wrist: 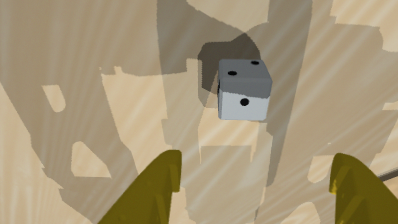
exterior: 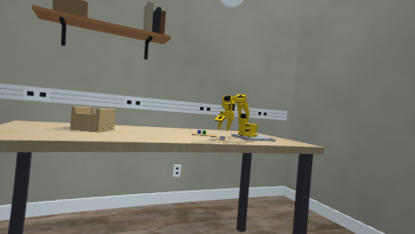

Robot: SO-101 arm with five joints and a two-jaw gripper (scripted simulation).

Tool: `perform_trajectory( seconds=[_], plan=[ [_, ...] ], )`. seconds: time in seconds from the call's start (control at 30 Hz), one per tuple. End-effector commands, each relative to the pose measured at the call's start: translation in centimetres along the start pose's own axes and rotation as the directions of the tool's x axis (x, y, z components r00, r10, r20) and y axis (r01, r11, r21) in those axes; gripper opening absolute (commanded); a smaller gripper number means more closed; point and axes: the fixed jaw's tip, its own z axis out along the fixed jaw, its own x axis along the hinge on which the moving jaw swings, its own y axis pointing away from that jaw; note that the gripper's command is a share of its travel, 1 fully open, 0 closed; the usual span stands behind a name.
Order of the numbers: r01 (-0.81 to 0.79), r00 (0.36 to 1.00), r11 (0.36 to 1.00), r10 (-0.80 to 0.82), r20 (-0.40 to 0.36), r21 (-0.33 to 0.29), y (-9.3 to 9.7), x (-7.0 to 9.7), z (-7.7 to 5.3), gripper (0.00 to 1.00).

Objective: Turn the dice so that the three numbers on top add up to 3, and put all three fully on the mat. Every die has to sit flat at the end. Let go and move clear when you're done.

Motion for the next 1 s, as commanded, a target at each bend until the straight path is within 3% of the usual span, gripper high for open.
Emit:
perform_trajectory(
  seconds=[0.0, 0.47, 0.97],
  plan=[
    [-0.004, 1.0, 1.0, 0.004, -0.01, 0.0, 0.2, 0.0, 0.1, 0.28],
    [-0.004, 1.0, 1.0, 0.004, -0.01, 0.0, 0.2, 0.0, 0.3, 0.28],
    [-0.004, 1.0, 1.0, 0.004, -0.01, 0.0, 0.2, -0.1, 2.1, 0.28]
  ],
)
